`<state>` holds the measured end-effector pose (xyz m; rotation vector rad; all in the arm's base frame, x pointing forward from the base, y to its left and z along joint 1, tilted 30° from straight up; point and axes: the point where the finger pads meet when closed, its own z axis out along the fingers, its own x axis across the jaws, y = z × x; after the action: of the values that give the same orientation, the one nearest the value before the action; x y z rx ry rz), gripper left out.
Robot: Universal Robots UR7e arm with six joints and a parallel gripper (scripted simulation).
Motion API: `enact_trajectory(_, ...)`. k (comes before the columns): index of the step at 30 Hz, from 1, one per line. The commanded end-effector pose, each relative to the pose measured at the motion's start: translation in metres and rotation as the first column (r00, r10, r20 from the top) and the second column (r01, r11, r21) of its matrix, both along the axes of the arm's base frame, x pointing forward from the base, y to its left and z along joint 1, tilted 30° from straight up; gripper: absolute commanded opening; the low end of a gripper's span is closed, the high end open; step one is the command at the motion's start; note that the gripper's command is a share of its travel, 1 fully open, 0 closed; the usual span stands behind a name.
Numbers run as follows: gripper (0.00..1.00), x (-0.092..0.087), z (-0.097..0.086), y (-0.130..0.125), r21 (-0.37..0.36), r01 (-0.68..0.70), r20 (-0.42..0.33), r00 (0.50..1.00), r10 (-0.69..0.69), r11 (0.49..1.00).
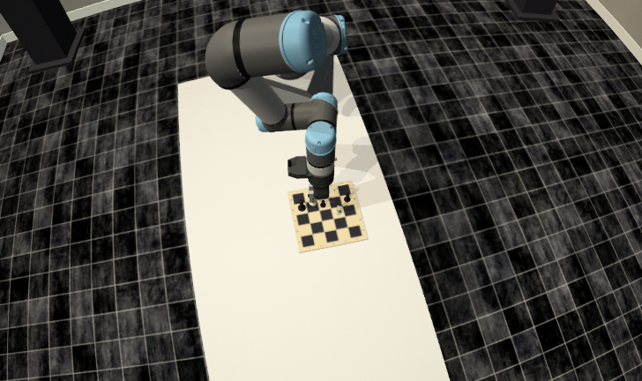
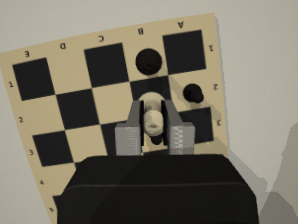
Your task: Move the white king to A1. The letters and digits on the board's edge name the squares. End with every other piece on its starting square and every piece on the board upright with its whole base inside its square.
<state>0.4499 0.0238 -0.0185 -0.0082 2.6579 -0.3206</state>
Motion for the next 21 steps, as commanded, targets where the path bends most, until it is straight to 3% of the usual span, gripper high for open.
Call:
enact_trajectory(1, 0.0, -0.006, 0.013, 0.003, 0.0, 0.0, 0.001, 1.0, 0.0, 1.0)
enact_trajectory(12, 0.0, -0.023, 0.044, 0.011, 0.0, 0.0, 0.001, 1.0, 0.0, 1.0)
enact_trajectory(21, 0.0, -0.029, 0.056, 0.015, 0.0, 0.0, 0.001, 1.0, 0.0, 1.0)
